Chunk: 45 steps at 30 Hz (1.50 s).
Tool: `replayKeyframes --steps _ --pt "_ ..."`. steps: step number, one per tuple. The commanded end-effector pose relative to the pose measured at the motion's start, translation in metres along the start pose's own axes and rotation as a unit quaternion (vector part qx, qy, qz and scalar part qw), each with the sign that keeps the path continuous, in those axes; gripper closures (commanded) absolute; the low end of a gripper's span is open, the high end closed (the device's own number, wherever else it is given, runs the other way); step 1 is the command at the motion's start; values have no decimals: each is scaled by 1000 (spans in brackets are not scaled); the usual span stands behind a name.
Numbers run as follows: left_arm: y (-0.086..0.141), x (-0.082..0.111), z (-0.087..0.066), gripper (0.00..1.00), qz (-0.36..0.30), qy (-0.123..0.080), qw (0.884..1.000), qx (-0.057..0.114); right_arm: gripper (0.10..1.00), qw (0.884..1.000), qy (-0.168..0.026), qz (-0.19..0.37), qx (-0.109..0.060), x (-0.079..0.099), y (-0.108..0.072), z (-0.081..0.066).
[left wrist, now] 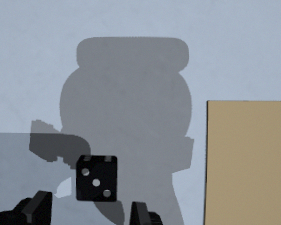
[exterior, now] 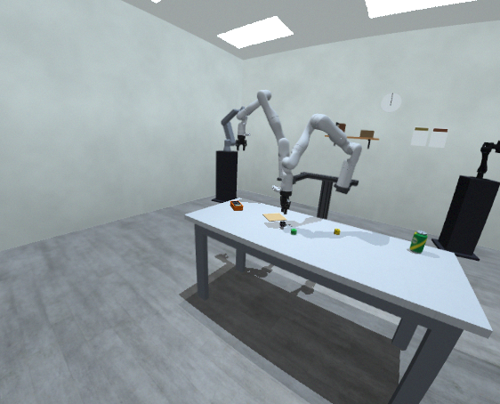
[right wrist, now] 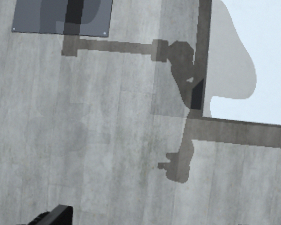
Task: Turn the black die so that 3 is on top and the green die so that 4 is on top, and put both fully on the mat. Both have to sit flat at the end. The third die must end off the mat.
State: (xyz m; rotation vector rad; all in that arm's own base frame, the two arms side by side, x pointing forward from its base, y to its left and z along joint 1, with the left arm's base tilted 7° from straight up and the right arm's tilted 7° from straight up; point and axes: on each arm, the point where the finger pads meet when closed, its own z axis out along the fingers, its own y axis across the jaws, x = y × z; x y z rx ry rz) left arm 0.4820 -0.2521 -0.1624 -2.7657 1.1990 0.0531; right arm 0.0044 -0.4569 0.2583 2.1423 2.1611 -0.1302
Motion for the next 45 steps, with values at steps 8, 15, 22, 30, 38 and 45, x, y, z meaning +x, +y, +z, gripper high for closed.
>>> replayKeyframes --steps 8,15,22,30,38,45 --pt "0 1 -1 485 0 1 1000 0 99 1000 -1 0 0 0 0 -1" --pt "0 1 1 485 0 1 1000 0 99 1000 -1 0 0 0 0 -1" --pt "0 1 8 485 0 1 1000 0 99 1000 -1 0 0 0 0 -1" --pt "0 1 16 485 0 1 1000 0 99 1000 -1 0 0 0 0 -1" --pt "0 1 28 485 0 1 1000 0 99 1000 -1 0 0 0 0 -1" --pt "0 1 36 485 0 1 1000 0 99 1000 -1 0 0 0 0 -1"
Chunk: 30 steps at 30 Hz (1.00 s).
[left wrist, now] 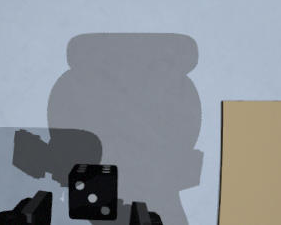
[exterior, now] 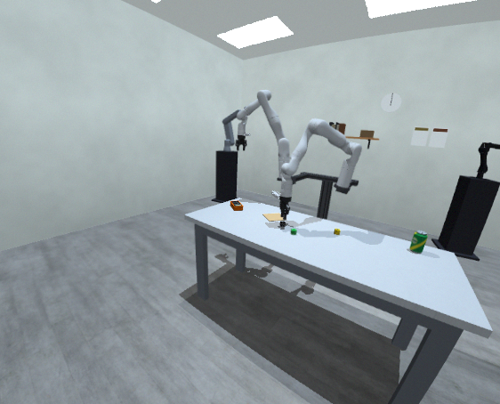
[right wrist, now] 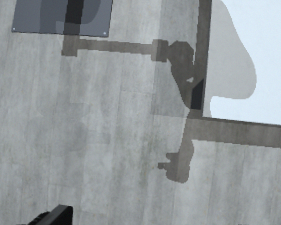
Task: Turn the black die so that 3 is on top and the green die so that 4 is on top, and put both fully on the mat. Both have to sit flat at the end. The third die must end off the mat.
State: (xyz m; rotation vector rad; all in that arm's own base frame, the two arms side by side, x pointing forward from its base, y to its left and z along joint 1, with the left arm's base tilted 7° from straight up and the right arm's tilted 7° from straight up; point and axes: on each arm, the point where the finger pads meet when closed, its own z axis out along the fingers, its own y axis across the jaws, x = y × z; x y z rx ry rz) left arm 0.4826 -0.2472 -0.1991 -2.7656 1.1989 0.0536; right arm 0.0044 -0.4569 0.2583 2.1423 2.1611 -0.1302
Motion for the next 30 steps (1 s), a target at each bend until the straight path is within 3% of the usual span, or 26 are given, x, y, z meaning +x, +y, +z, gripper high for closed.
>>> replayKeyframes --steps 1,13,30 --pt "0 1 1 485 0 1 1000 0 99 1000 -1 0 0 0 0 -1" --pt "0 1 12 485 0 1 1000 0 99 1000 -1 0 0 0 0 -1" --pt "0 1 14 485 0 1 1000 0 99 1000 -1 0 0 0 0 -1"
